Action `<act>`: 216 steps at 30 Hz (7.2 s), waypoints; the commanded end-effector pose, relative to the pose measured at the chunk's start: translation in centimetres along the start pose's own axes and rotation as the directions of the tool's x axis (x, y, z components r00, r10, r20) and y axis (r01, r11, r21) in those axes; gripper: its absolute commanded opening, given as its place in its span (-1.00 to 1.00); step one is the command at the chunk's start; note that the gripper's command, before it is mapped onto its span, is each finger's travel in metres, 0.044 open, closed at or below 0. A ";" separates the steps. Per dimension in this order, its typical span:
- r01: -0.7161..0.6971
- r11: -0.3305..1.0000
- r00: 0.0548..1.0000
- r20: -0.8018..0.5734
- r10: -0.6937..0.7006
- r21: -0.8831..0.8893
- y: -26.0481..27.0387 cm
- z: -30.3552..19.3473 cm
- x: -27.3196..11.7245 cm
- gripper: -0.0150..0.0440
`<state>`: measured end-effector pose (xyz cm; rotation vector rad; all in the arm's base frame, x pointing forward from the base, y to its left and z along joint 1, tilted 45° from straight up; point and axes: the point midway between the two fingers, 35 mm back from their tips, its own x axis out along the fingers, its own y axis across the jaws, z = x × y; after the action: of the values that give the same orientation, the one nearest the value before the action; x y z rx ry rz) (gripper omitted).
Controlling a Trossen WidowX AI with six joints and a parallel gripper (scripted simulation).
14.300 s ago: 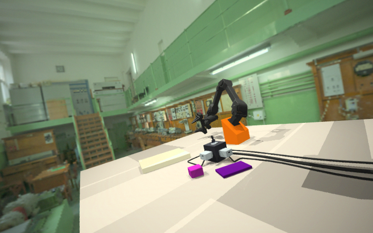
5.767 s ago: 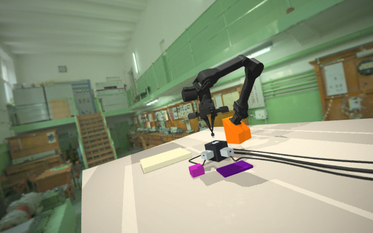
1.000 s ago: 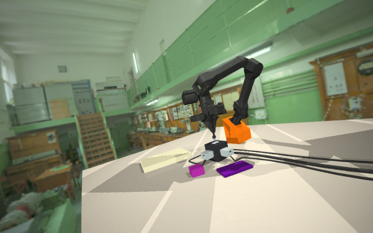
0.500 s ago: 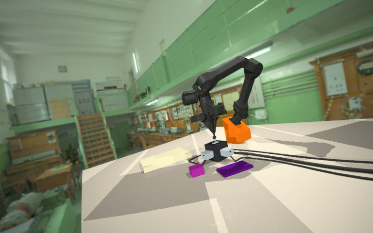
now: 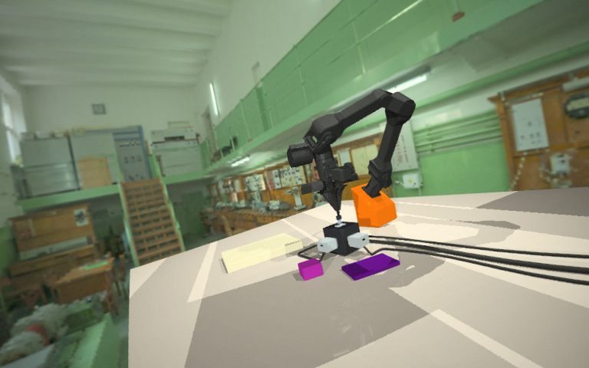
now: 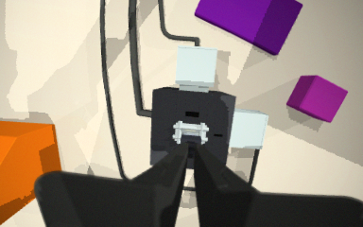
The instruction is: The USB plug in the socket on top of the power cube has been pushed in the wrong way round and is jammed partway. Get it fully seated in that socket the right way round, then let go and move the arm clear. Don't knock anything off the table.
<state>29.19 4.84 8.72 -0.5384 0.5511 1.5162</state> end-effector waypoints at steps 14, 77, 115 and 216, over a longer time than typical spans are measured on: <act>0.001 1.000 1.000 0.003 -0.001 0.001 0.0 0.0 0.2 -0.49; 0.001 1.000 1.000 0.004 -0.001 0.001 0.0 -0.1 1.0 -0.49; 0.001 1.000 1.000 0.004 -0.001 0.001 0.0 -0.1 1.4 -0.49; 0.008 1.000 1.000 0.002 -0.008 0.001 -0.1 -0.2 1.2 -0.17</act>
<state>29.17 5.87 7.61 -0.5313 0.5502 1.5101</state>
